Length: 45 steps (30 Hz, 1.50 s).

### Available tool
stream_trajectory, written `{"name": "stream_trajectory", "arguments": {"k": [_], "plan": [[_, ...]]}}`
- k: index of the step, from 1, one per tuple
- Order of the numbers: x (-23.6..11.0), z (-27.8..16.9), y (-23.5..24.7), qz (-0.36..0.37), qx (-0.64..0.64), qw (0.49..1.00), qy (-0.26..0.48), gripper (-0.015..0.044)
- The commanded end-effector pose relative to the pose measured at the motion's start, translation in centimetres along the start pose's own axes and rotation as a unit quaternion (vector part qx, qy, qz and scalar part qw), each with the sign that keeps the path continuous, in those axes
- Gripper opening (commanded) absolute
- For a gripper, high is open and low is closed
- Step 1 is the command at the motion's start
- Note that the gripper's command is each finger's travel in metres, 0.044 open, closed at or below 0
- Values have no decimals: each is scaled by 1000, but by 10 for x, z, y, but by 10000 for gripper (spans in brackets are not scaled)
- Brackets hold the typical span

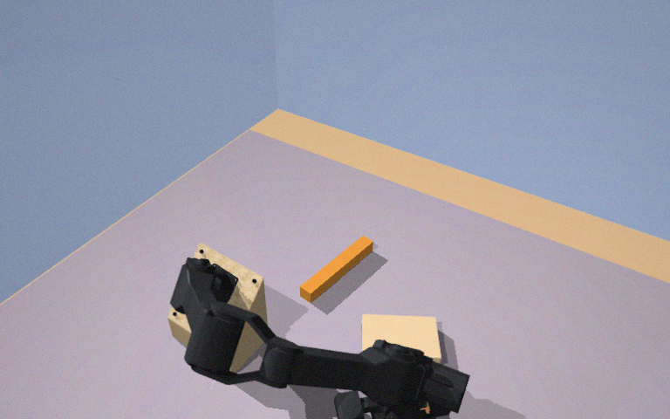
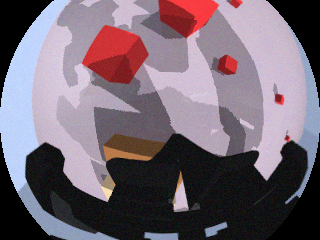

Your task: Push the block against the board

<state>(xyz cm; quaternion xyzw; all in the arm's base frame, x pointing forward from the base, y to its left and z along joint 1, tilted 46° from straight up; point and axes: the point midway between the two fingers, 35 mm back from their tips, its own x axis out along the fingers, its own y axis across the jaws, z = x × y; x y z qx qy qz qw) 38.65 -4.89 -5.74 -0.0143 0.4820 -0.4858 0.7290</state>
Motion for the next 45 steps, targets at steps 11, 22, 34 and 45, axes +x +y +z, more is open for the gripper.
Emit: {"name": "stream_trajectory", "arguments": {"k": [11, 22, 34, 45], "plan": [[3, 7, 1, -3, -3, 1000, 6, 0], [4, 25, 1, -3, -2, 1000, 6, 0], [4, 45, 0, -4, -2, 1000, 5, 0], [-51, 43, 1, -3, -2, 1000, 5, 0]]}}
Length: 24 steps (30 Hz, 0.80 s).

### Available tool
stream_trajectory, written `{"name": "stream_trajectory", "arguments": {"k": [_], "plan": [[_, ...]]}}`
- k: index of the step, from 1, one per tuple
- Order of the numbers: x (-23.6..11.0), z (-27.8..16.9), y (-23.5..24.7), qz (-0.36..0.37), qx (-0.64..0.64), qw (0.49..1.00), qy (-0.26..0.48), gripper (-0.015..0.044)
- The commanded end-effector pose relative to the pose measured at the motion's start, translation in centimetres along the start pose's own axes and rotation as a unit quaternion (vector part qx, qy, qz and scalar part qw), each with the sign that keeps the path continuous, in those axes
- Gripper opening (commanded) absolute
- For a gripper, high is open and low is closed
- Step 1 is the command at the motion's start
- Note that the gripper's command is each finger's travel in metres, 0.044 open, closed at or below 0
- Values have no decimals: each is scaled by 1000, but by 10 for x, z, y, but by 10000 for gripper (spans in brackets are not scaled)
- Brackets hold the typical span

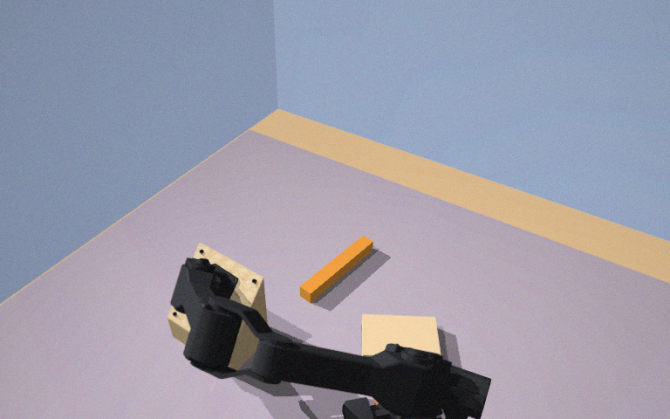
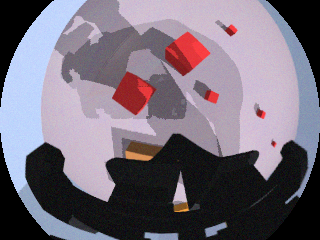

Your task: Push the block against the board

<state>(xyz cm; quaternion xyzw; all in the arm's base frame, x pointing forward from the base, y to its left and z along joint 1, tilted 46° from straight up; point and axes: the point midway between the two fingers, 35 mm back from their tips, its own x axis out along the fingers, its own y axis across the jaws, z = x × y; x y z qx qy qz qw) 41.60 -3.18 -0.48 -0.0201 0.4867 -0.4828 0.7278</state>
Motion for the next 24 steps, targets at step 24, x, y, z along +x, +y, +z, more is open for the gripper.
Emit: {"name": "stream_trajectory", "arguments": {"k": [24], "plan": [[-7, -20, 59, 4, -355, 935, 5, 0]]}}
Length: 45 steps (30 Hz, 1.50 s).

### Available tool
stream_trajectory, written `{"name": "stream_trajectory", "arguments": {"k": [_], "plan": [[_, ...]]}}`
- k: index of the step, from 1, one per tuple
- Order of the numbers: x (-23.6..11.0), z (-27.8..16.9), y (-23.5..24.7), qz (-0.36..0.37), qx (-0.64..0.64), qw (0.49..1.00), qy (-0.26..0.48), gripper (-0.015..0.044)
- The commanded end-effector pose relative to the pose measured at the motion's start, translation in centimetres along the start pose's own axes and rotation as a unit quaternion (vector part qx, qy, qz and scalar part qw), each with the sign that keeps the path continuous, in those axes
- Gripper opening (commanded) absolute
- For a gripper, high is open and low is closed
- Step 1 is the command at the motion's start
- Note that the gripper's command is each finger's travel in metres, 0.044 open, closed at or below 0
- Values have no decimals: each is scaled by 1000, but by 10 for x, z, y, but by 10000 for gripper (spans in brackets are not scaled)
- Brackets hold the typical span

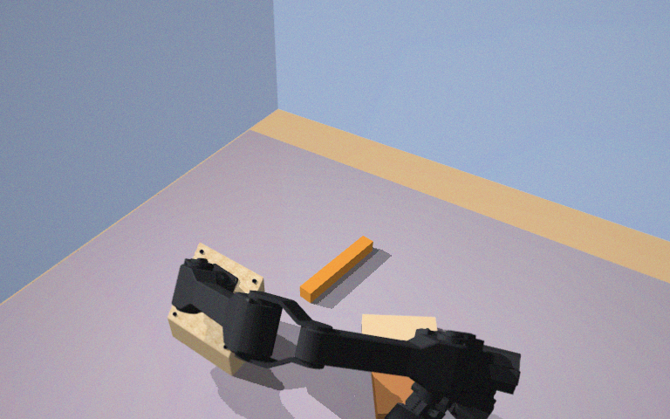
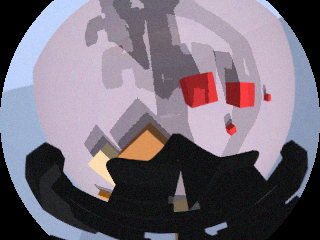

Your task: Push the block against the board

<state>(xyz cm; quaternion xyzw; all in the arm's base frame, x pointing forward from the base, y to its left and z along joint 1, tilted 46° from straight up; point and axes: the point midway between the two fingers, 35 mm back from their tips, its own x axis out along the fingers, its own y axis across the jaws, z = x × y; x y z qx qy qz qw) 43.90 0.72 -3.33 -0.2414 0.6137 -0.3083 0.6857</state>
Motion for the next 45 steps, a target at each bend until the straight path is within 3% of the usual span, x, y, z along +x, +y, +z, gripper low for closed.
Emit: {"name": "stream_trajectory", "arguments": {"k": [1, 20, 25, 30, 45], "plan": [[0, 1, 13, 3, -67, 998, 1, 0], [1, 5, 68, 2, -371, 929, 1, 0], [4, 5, 68, 2, -374, 928, 1, 0], [57, 4, 68, 1, -374, 928, 1, 0], [57, -2, 60, 1, -374, 927, 1, 0]]}}
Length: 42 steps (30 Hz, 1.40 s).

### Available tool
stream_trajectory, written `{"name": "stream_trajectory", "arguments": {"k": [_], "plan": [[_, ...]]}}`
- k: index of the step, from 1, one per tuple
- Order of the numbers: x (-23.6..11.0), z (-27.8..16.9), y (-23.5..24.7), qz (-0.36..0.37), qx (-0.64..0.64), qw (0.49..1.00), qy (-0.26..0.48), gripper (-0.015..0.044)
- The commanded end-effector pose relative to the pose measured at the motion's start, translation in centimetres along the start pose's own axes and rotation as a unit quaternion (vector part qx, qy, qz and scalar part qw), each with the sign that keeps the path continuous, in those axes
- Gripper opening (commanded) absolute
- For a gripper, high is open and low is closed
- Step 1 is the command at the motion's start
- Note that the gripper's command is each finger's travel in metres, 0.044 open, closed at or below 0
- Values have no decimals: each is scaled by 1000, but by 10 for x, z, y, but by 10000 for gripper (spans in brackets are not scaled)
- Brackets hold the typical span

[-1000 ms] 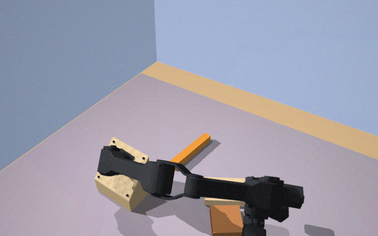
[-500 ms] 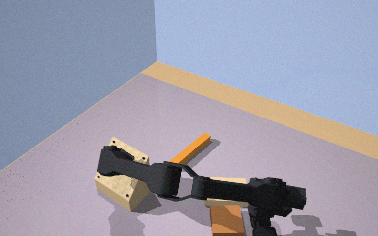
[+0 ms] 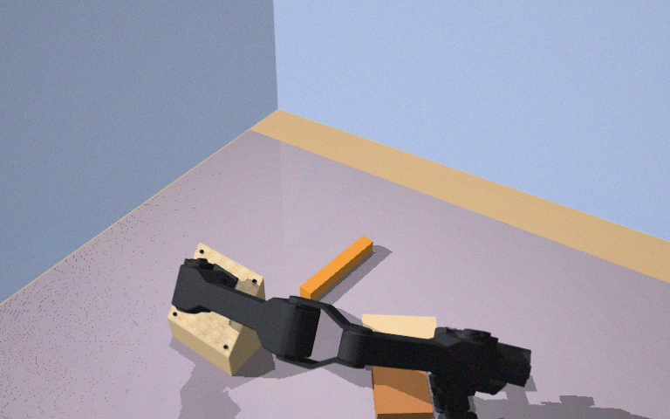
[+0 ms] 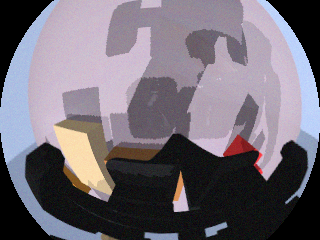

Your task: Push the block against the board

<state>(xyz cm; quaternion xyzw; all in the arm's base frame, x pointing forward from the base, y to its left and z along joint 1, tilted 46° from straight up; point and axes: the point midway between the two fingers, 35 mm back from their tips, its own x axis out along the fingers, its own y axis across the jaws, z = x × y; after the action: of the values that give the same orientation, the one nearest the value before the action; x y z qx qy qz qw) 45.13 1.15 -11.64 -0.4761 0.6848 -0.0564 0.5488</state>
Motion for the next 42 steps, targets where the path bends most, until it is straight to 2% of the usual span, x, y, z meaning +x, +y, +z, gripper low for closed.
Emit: {"name": "stream_trajectory", "arguments": {"k": [1, 19, 42], "plan": [[1, -6, -1, -2, -4, 1000, 3, 0], [1, -27, -2, -2, -4, 1000, 3, 0], [1, 8, -4, -2, -3, 1000, 2, 0]]}}
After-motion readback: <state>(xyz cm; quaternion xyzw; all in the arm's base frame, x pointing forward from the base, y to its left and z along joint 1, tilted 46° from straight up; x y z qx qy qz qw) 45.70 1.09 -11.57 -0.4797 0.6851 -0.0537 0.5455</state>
